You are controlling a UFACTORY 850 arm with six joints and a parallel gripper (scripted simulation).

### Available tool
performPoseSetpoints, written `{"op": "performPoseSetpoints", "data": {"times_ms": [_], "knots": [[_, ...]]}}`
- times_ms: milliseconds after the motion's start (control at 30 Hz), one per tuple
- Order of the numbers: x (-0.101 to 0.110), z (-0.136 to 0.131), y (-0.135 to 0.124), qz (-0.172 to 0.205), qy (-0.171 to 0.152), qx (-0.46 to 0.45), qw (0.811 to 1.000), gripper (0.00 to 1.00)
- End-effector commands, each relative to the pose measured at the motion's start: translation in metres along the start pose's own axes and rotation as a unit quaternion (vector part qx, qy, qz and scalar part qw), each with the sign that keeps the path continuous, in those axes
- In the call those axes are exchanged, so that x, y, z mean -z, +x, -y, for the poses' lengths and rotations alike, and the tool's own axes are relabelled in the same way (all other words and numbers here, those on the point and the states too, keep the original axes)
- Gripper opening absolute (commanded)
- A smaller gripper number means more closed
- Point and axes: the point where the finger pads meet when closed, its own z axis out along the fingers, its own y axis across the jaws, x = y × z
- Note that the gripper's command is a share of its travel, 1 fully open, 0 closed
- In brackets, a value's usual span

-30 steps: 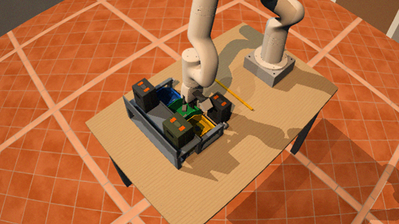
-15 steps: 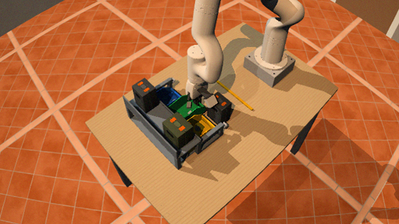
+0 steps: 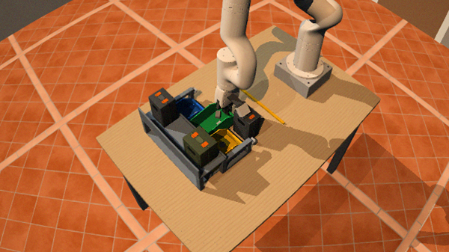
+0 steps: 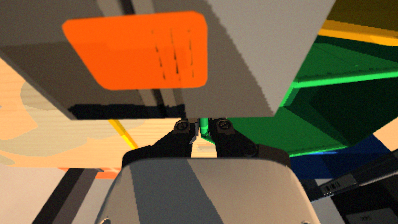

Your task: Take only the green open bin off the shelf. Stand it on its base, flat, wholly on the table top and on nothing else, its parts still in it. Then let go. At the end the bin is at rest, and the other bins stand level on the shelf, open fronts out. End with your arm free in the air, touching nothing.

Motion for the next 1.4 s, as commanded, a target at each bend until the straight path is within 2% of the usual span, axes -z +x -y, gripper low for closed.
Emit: {"op": "performPoseSetpoints", "data": {"times_ms": [0,200,600,767,1167,1333,1367], "knots": [[0.001,0.000,0.000,0.001,-0.001,0.000,1.000,0.00],[0.001,0.029,0.000,0.001,-0.001,0.000,1.000,0.00],[0.001,0.029,0.000,0.001,-0.001,0.000,1.000,0.00],[0.000,0.059,0.000,0.001,-0.001,0.000,1.000,0.00],[0.000,0.059,0.000,0.001,-0.001,0.000,1.000,0.00],[0.000,0.104,0.000,0.001,-0.001,0.000,1.000,0.00],[0.000,0.104,0.000,0.001,-0.001,0.000,1.000,0.00]]}}
